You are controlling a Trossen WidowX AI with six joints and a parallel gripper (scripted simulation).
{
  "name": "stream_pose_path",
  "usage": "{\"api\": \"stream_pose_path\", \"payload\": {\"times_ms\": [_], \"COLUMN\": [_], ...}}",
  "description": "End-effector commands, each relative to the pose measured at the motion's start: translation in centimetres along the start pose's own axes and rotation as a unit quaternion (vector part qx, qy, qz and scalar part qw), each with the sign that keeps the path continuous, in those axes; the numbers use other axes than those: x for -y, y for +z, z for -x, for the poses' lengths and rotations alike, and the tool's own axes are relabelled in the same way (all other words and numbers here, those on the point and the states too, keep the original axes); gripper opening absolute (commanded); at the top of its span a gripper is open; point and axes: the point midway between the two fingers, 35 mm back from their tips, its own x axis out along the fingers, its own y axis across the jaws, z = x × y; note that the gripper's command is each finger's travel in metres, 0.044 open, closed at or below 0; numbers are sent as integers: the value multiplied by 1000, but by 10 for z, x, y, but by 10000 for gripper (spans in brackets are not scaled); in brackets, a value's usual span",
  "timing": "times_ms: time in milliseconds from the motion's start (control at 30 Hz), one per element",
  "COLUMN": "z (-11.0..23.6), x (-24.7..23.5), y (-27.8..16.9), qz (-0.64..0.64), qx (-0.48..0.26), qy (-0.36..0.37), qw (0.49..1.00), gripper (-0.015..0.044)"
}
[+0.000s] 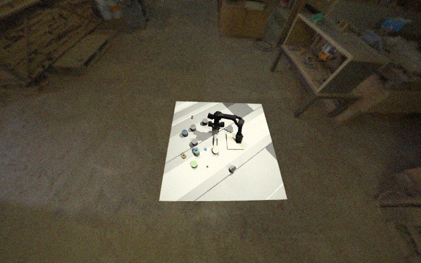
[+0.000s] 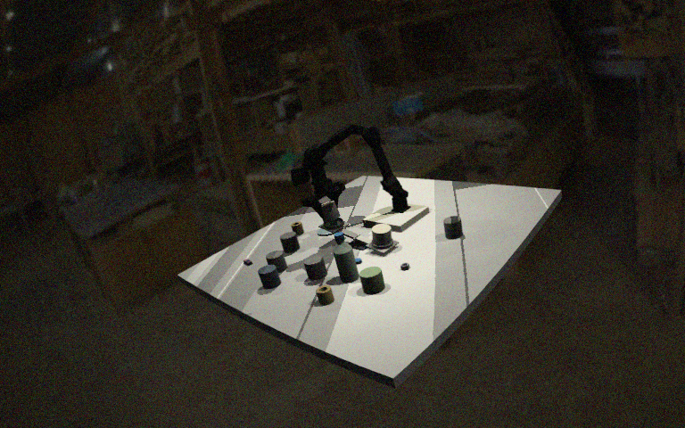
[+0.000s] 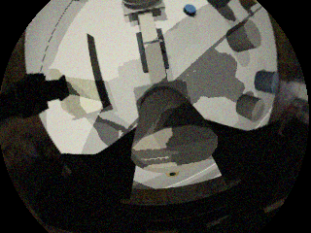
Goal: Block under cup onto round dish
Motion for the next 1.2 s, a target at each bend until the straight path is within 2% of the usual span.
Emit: {"api": "stream_pose_path", "payload": {"times_ms": [0, 1167], "z": [11, 55], "x": [2, -5], "y": [-5, -1], "qz": [-1, -1], "qx": [-10, -10], "qy": [-9, -8], "qw": [1000, 1000], "gripper": [0, 0]}}
